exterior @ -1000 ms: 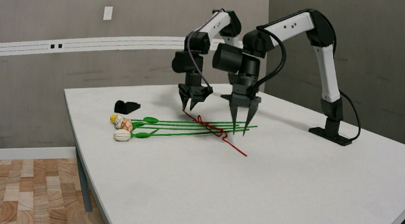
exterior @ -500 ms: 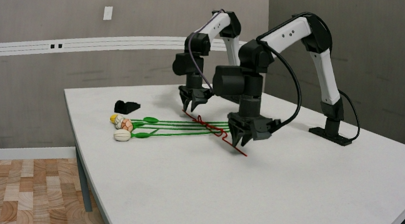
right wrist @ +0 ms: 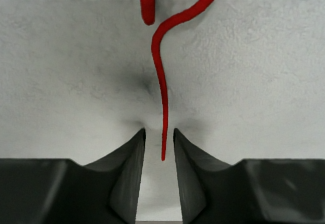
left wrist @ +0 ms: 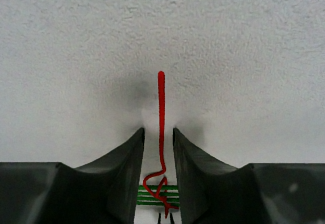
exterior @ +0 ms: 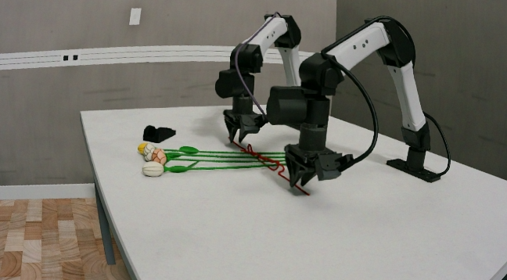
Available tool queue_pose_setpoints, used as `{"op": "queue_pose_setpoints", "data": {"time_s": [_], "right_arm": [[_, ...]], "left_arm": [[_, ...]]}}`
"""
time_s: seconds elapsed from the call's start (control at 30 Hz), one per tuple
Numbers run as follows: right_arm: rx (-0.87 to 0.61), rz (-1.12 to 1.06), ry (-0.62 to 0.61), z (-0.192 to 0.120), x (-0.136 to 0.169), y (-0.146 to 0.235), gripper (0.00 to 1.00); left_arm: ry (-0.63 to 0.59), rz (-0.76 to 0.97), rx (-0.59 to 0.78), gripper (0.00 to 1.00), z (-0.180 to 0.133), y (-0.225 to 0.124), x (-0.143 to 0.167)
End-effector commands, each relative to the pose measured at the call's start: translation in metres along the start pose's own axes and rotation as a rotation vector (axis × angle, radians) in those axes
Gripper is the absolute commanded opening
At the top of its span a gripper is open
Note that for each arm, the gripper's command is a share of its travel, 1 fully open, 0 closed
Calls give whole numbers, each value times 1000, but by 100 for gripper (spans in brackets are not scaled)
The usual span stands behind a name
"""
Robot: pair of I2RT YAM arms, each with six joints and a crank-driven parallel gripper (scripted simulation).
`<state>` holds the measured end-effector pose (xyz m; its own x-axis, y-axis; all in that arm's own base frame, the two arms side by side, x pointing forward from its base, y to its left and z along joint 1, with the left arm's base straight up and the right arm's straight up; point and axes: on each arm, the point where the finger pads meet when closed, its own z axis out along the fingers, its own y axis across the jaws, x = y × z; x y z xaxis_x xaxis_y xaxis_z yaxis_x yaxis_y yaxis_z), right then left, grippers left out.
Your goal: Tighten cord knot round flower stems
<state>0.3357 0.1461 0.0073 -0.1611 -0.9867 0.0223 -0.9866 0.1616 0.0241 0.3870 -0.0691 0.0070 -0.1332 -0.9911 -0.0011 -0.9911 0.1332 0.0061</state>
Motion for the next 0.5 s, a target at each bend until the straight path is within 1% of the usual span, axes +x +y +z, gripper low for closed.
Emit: {"op": "queue_pose_setpoints", "data": {"time_s": [0.0, 0.13, 0.17, 0.23, 0.27, 0.33, 0.37, 0.47], "right_arm": [[26, -2, -28, 4, -7, -10, 27], [8, -2, -18, 15, -4, -6, 27], [6, -2, -19, 14, -5, -6, 27], [11, -1, -23, 11, -8, -9, 27], [16, 0, -27, 10, -11, -11, 27], [16, 0, -27, 10, -11, -11, 27], [25, 0, -34, 7, -10, -11, 27], [25, -6, -34, 7, -6, -8, 27]], "left_arm": [[1, -11, -1, 27, 14, -4, 3], [2, -10, -14, 27, 13, -1, 5], [2, -10, -19, 27, 15, 1, 5], [1, -10, 3, 27, 6, -2, 4], [1, -10, 3, 19, 6, -2, 4], [1, -10, 3, 19, 6, -2, 4], [1, -10, 10, 11, 6, -3, 4], [0, -7, 16, 2, 6, -4, 2]]}}
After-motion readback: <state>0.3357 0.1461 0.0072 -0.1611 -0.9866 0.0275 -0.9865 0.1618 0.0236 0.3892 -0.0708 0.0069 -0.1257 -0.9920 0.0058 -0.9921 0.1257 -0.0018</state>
